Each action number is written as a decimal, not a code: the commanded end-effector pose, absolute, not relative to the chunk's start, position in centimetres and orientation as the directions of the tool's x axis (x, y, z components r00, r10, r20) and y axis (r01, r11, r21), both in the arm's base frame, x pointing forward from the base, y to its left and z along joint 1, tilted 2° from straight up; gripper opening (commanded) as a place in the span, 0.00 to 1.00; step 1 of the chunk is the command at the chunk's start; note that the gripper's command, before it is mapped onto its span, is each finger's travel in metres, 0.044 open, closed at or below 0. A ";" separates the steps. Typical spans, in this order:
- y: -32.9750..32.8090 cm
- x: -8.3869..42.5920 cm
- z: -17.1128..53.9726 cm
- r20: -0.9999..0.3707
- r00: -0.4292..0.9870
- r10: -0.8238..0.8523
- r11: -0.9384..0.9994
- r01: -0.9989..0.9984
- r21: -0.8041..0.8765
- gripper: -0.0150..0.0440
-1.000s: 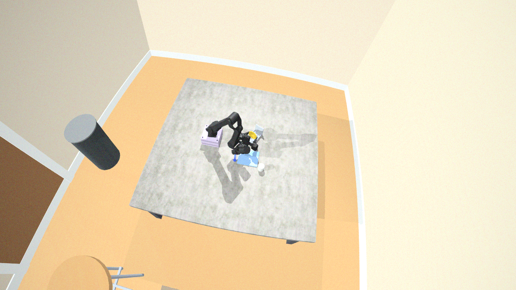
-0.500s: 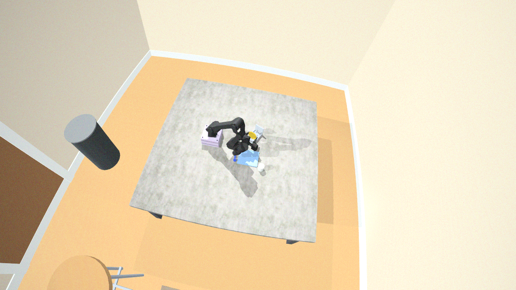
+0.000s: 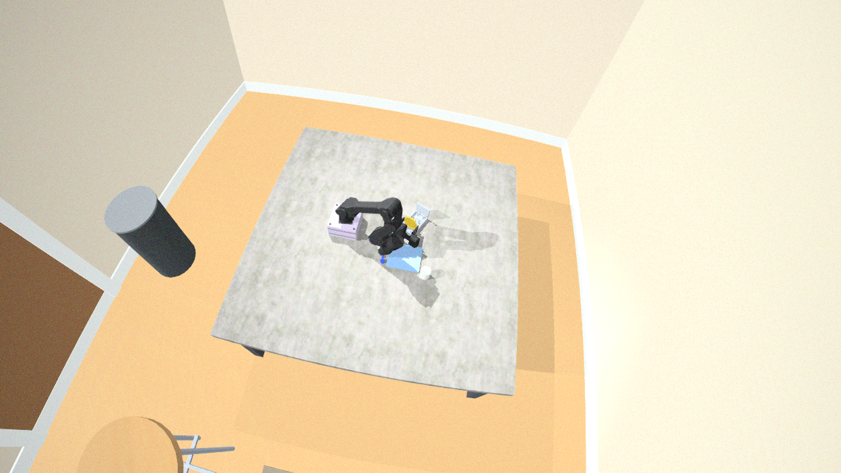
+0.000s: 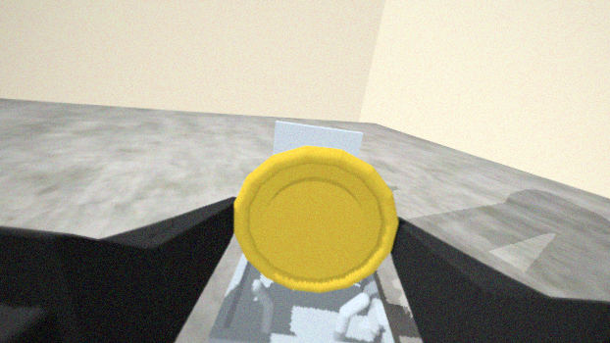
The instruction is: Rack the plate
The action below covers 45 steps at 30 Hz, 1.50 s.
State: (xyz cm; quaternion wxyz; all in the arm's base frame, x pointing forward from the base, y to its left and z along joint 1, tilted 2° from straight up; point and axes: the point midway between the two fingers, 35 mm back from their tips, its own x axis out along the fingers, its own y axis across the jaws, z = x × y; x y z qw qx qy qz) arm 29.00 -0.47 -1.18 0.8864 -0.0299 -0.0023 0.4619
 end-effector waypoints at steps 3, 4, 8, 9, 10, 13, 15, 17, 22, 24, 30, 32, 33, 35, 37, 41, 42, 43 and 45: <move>-0.5 29.0 -1.1 -0.024 0.574 0.819 0.572 -0.819 -0.052 0.25; -0.5 29.0 -1.1 -0.024 0.574 0.819 0.572 -0.819 -0.052 0.25; -0.5 29.0 -1.1 -0.024 0.573 0.819 0.572 -0.819 -0.055 0.34; -0.5 29.0 -1.1 -0.024 0.573 0.819 0.572 -0.819 -0.055 0.39; -0.5 29.0 -1.1 -0.024 0.573 0.819 0.572 -0.819 -0.055 0.43; -0.5 29.0 -1.1 -0.024 0.573 0.819 0.572 -0.819 -0.055 0.57; -0.5 29.0 -1.1 -0.024 0.573 0.819 0.572 -0.819 -0.055 0.65; -0.5 29.0 -1.1 -0.024 0.573 0.819 0.572 -0.819 -0.055 0.74; -0.5 29.0 -1.1 -0.024 0.573 0.819 0.572 -0.819 -0.055 0.93; -0.5 29.0 -1.1 -0.024 0.573 0.819 0.572 -0.819 -0.055 0.93; -0.8 29.4 1.6 -0.017 0.575 0.818 0.573 -0.817 -0.059 0.93; -0.9 29.4 3.8 -0.013 0.576 0.817 0.574 -0.816 -0.061 0.93; -0.9 29.4 4.9 -0.011 0.576 0.817 0.575 -0.816 -0.063 0.93; -0.9 29.2 7.0 -0.007 0.577 0.817 0.575 -0.815 -0.065 0.93; -1.0 29.2 9.0 -0.003 0.577 0.817 0.576 -0.815 -0.068 0.93; -1.1 29.4 10.5 0.000 0.577 0.817 0.576 -0.815 -0.070 0.93; -1.2 29.5 10.5 0.000 0.580 0.815 0.579 -0.813 -0.067 0.93; -1.3 29.8 10.6 0.000 0.588 0.809 0.587 -0.807 -0.056 0.93; -1.9 30.8 10.7 -0.005 0.619 0.785 0.619 -0.785 -0.018 0.93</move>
